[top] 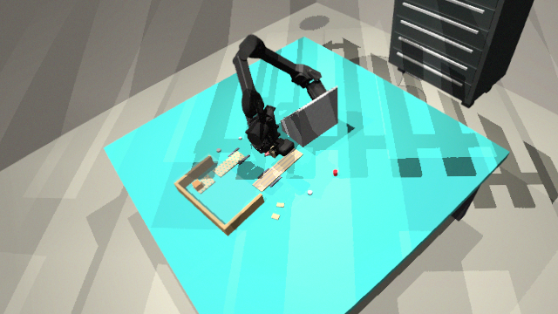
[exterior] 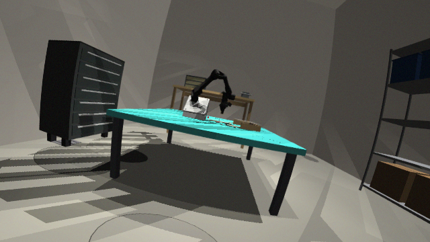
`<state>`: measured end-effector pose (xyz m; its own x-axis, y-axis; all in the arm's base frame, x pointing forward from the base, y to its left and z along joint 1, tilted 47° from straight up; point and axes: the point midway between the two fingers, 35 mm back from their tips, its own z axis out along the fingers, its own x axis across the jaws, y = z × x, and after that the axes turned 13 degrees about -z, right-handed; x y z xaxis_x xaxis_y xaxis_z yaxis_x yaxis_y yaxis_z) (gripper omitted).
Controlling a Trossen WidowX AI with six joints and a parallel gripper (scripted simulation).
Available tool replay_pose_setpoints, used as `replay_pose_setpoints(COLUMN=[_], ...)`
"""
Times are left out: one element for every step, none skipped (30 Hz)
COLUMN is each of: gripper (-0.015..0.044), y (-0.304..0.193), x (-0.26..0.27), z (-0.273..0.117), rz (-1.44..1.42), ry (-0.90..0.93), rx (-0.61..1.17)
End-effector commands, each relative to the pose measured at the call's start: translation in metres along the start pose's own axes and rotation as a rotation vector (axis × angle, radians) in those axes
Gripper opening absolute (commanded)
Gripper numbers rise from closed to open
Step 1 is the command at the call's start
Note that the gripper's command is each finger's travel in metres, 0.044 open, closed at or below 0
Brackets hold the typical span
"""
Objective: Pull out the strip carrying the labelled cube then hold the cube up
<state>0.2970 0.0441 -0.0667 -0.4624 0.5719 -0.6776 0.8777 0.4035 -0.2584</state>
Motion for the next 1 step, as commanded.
replay_pose_setpoints(gripper=[0.0], y=[0.0007], x=[0.0001], z=[-0.0009], rz=[0.007], ry=[0.003], rx=[-0.002])
